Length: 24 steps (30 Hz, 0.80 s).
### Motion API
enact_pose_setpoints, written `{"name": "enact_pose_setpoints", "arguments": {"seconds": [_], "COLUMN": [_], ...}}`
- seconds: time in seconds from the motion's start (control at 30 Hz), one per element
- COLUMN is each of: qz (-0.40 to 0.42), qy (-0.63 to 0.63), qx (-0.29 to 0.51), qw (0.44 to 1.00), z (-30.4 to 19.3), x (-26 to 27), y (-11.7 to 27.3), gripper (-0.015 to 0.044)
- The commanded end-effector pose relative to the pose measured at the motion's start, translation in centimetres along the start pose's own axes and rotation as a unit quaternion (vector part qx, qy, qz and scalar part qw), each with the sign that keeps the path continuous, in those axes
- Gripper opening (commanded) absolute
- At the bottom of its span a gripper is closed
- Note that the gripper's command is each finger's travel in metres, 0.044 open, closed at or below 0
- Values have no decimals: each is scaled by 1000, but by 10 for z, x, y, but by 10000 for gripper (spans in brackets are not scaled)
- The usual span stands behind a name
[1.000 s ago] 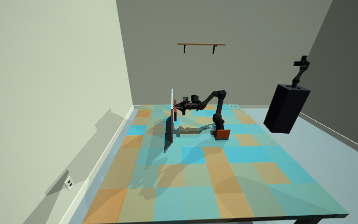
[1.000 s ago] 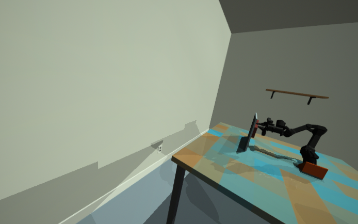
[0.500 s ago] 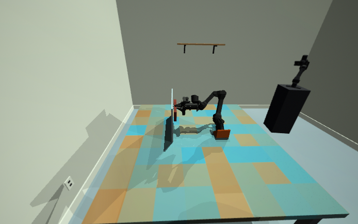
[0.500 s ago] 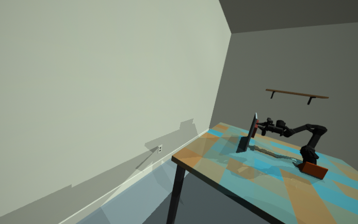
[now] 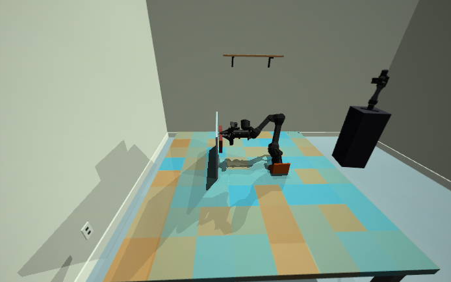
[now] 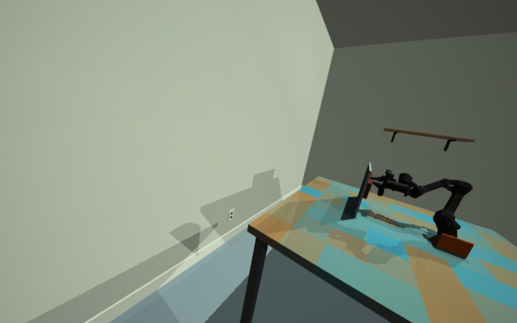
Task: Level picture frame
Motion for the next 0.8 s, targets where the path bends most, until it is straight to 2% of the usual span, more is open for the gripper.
{"name": "enact_pose_setpoints", "arguments": {"seconds": [0.0,0.77], "qz": [0,0], "qy": [-16,-72], "qx": [0,0], "qw": [1000,997], "z": [0,0], "x": [0,0], "y": [0,0], "gripper": [0,0]}}
Point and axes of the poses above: the point midway between the two fingers, 35 mm back from their tips, its own y axis back along the fingers, its own x axis across the jaws, z = x × y, the point moved 9 cm from there along y, back along the fingers, and after that the axes turned 6 degrees about -y, right-handed, at the moved point
